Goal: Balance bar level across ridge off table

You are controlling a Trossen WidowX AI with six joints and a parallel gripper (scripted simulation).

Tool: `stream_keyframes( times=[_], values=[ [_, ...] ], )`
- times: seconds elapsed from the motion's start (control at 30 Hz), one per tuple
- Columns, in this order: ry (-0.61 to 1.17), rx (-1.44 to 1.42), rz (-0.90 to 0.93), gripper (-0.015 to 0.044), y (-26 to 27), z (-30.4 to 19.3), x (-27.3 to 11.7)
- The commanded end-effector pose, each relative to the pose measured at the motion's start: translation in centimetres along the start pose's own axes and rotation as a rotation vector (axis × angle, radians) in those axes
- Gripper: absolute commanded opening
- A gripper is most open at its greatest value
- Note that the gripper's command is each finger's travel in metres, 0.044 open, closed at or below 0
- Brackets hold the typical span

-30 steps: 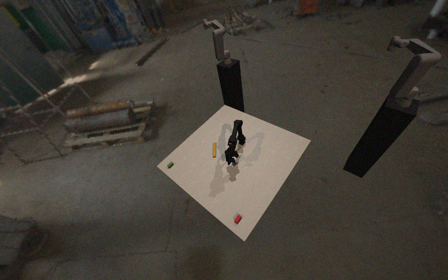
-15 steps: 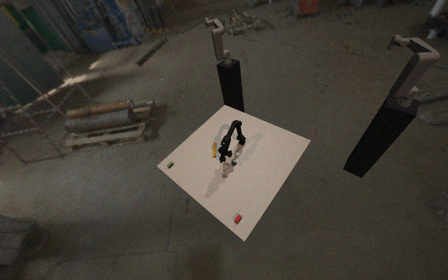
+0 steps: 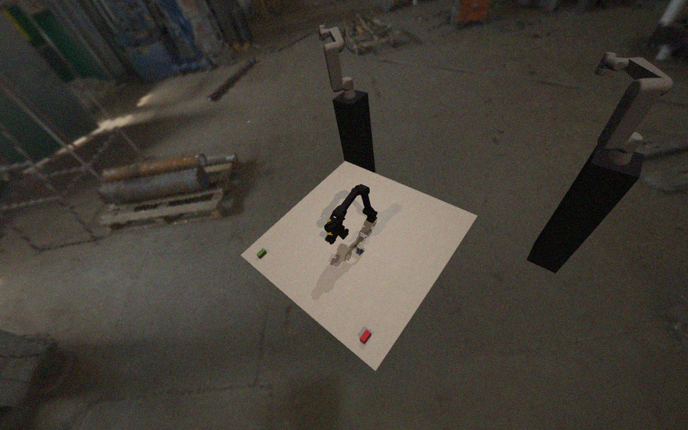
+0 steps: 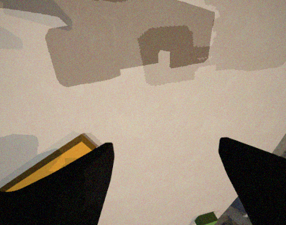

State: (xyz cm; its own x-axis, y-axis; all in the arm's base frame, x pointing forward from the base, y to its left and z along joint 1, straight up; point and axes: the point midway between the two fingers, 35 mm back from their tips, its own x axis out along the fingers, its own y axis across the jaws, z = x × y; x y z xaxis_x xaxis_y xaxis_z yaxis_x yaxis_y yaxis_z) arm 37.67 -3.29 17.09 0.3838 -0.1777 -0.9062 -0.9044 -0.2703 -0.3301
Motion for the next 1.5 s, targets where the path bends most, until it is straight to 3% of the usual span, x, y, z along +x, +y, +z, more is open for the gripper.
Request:
stream_keyframes(
  times=[0.0, 1.47],
  values=[
    [-0.004, 0.078, 0.037, 0.0315, 1.1, -1.4, 0.5],
    [-0.041, 1.052, 0.412, 0.0315, 17.7, -14.8, 3.2]
  ],
)
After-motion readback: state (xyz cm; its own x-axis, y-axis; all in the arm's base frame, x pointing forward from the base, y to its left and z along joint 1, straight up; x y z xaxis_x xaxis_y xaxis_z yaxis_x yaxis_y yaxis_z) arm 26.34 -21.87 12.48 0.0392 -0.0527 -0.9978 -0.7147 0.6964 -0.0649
